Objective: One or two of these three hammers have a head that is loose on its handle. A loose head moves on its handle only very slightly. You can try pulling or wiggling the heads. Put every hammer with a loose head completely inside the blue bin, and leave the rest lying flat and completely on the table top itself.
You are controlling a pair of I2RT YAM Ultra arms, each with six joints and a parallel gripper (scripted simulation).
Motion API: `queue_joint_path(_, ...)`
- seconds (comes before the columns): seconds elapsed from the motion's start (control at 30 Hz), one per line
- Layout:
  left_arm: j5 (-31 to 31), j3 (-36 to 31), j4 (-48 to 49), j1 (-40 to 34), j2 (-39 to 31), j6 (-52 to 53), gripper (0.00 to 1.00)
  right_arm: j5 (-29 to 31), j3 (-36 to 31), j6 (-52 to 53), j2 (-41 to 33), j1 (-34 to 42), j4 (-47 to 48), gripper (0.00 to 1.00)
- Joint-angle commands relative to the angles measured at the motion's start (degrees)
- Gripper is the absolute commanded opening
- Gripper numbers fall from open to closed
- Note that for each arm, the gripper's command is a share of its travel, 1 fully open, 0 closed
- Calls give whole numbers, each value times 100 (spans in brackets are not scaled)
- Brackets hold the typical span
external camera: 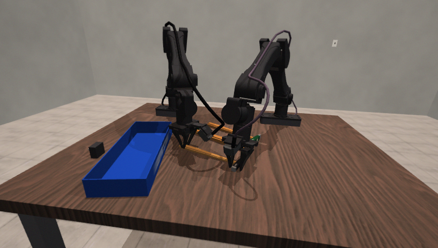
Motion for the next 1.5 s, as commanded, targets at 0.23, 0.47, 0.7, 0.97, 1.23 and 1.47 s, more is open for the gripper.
queue_joint_path(0.23, -4, 153, 14, 8, -22, -3, 24, -54, 2, -18, -13, -7, 21, 17)
queue_joint_path(0.47, -53, 53, 129, 5, -132, -23, 17, -54, 2, -18, -13, -7, 21, 17)
queue_joint_path(0.7, -54, -38, 148, 3, -155, -24, 7, -54, 2, -18, -13, -7, 21, 17)
queue_joint_path(0.97, -86, -17, 85, 1, -115, -63, 8, 36, -68, -17, 43, -53, -124, 17)
queue_joint_path(1.23, -287, -80, 139, 113, -173, -53, 8, 149, -88, -14, 60, -82, -294, 17)
queue_joint_path(1.47, -463, -86, 54, 181, -183, -22, 8, 219, -106, -12, 71, -101, -321, 17)
